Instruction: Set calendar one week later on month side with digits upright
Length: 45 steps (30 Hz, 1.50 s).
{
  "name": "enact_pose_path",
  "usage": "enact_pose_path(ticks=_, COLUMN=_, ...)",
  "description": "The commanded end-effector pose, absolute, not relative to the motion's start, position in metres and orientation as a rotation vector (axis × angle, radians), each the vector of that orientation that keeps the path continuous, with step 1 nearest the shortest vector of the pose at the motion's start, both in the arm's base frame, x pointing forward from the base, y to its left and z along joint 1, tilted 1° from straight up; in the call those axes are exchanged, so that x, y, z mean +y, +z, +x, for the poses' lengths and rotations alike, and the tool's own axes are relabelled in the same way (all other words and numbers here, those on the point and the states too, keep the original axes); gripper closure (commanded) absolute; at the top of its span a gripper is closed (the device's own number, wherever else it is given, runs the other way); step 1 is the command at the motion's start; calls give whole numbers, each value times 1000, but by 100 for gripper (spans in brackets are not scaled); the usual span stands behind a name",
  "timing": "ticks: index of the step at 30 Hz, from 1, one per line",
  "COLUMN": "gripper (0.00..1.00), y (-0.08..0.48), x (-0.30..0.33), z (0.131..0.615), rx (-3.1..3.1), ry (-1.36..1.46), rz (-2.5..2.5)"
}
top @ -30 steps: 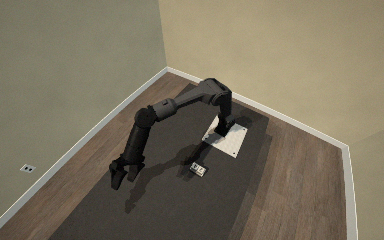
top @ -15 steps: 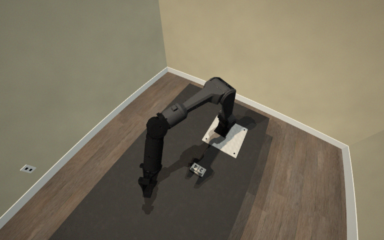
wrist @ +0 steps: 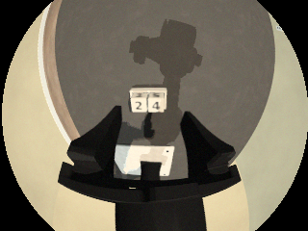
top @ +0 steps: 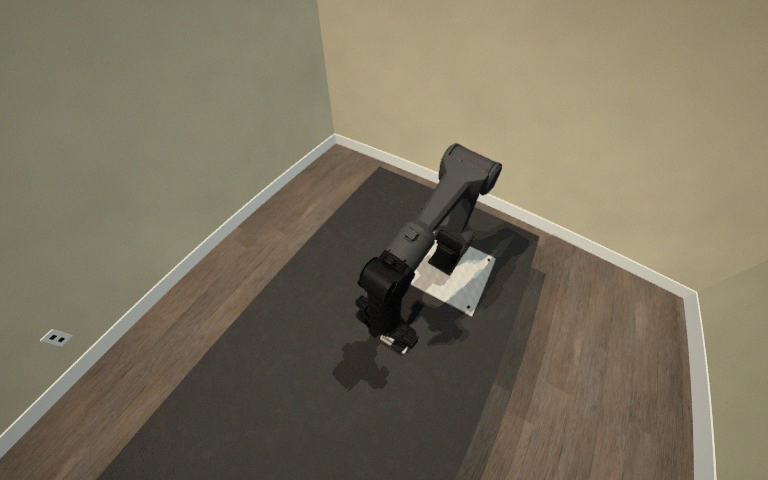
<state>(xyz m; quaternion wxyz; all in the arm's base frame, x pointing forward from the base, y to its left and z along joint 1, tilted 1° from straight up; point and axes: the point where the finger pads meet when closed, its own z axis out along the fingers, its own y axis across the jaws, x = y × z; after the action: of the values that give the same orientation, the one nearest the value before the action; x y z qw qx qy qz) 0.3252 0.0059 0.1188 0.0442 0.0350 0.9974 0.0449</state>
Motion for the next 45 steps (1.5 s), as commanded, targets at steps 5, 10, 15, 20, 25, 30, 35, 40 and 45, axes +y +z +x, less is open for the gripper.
enact_pose_path(ticks=5, gripper=0, y=112, x=2, z=292, rx=3130, ry=-29, rz=-127)
enact_pose_path(ticks=10, gripper=0, y=111, x=1, z=293, rx=3129, ry=-28, rz=-124)
enact_pose_path(ticks=15, gripper=0, y=111, x=1, z=293, rx=3129, ry=-28, rz=-124)
enact_pose_path(ticks=20, gripper=0, y=111, x=1, z=293, rx=3129, ry=-28, rz=-111)
enact_pose_path(ticks=25, gripper=0, y=110, x=1, z=293, rx=3132, ry=-27, rz=1)
enact_pose_path(ticks=30, gripper=0, y=108, x=1, z=293, rx=3122, ry=-26, rz=269)
enact_pose_path(ticks=35, gripper=0, y=106, x=1, z=293, rx=3032, ry=-24, rz=789)
enact_pose_path(ticks=40, gripper=0, y=103, x=1, z=293, rx=2818, ry=-21, rz=1366)
enact_pose_path(ticks=45, gripper=0, y=102, x=1, z=293, rx=2654, ry=-19, rz=1661)
